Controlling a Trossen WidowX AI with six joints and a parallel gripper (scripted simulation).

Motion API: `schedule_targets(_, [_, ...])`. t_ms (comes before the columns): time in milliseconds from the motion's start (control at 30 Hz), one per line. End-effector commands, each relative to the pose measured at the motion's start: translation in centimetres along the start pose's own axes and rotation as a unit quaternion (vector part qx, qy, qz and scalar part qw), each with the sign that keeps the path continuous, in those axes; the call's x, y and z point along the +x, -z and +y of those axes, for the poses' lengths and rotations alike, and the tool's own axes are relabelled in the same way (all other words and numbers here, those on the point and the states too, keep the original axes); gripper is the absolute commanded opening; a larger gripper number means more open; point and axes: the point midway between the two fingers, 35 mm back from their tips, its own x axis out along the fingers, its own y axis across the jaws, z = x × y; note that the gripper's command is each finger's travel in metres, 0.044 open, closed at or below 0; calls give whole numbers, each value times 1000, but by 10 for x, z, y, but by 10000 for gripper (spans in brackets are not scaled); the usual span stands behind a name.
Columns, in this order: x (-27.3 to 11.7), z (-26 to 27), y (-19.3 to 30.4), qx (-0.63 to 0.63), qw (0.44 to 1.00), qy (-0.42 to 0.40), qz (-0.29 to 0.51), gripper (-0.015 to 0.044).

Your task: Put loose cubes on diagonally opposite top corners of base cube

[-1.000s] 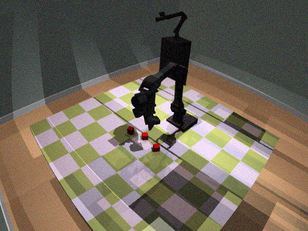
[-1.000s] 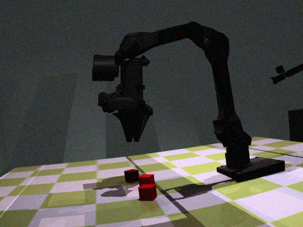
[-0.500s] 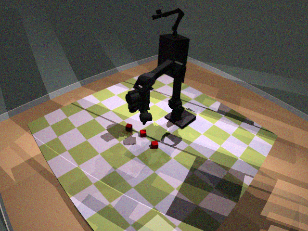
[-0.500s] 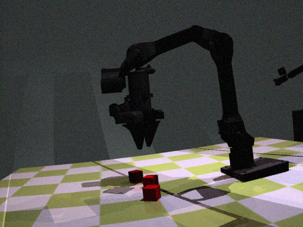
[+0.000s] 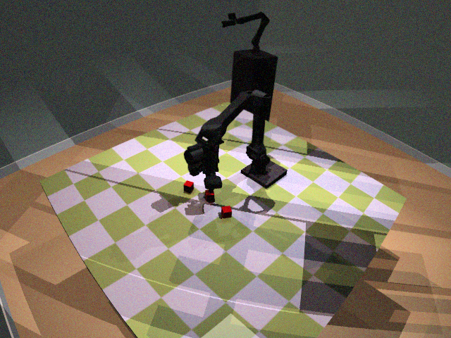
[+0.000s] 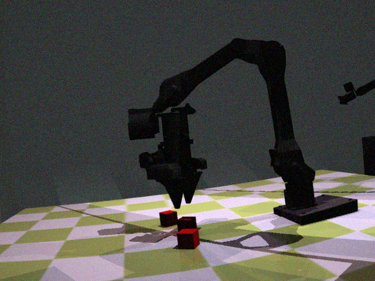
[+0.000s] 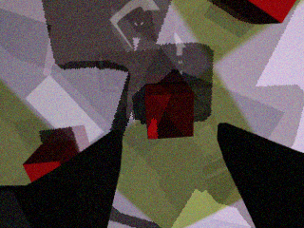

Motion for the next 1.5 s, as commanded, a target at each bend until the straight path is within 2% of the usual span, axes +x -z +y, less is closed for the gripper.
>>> schedule_targets(0, [13,-2,3,-3,1000,6,7,265])
schedule_targets(900, [46,-3,3,-3,1000,6,7,265])
schedule_targets(1100, [46,-3,3,-3,1000,6,7,107])
schedule_targets(1467, [26,0,0,-3,1000,6,7,105])
